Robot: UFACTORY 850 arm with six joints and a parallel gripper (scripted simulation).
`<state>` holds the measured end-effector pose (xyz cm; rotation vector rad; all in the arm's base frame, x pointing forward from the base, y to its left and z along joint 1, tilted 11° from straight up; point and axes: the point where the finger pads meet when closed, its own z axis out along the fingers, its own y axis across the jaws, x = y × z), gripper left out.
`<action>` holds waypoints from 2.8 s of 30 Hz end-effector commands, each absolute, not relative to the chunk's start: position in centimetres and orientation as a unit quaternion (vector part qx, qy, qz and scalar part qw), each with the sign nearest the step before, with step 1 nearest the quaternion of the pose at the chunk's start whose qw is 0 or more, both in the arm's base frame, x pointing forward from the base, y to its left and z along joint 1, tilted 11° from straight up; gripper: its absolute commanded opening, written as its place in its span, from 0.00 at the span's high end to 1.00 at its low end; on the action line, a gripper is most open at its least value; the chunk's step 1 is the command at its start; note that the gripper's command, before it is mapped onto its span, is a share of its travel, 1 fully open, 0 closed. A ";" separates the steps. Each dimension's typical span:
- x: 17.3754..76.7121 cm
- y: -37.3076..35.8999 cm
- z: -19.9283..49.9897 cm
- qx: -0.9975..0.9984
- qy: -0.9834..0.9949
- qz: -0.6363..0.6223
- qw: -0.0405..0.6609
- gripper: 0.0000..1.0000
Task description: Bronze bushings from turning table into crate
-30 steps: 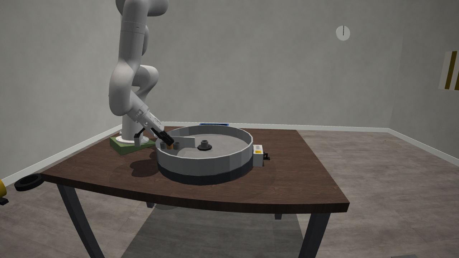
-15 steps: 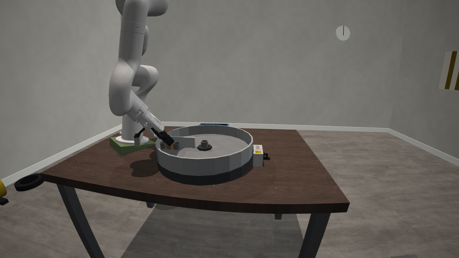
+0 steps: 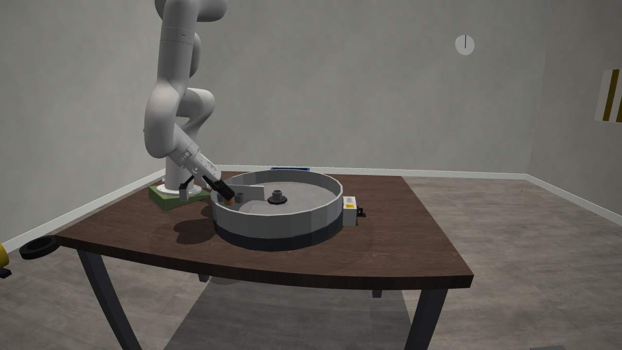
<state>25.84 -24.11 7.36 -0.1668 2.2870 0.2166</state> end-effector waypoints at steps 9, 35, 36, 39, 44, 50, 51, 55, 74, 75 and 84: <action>26.5 -27.1 7.1 -0.066 0.907 0.086 0.408 1.00; 29.2 -31.5 6.9 -0.066 0.907 0.086 0.408 1.00; 29.5 -31.7 6.9 -0.066 0.907 0.086 0.408 1.00; 30.7 -32.8 6.9 -0.066 0.907 0.086 0.408 1.00; 31.4 -33.4 6.9 -0.066 0.907 0.086 0.408 1.00; 31.9 -33.8 6.9 -0.066 0.907 0.086 0.408 1.00; 32.3 -34.2 6.9 -0.066 0.907 0.086 0.408 1.00; 33.7 -35.3 7.0 -0.066 0.907 0.086 0.408 1.00; 33.7 -35.3 7.2 -0.066 0.907 0.086 0.408 0.90; 33.6 -35.4 7.6 -0.066 0.907 0.086 0.408 0.90; 32.9 -36.1 12.7 -0.066 0.907 0.086 0.408 0.90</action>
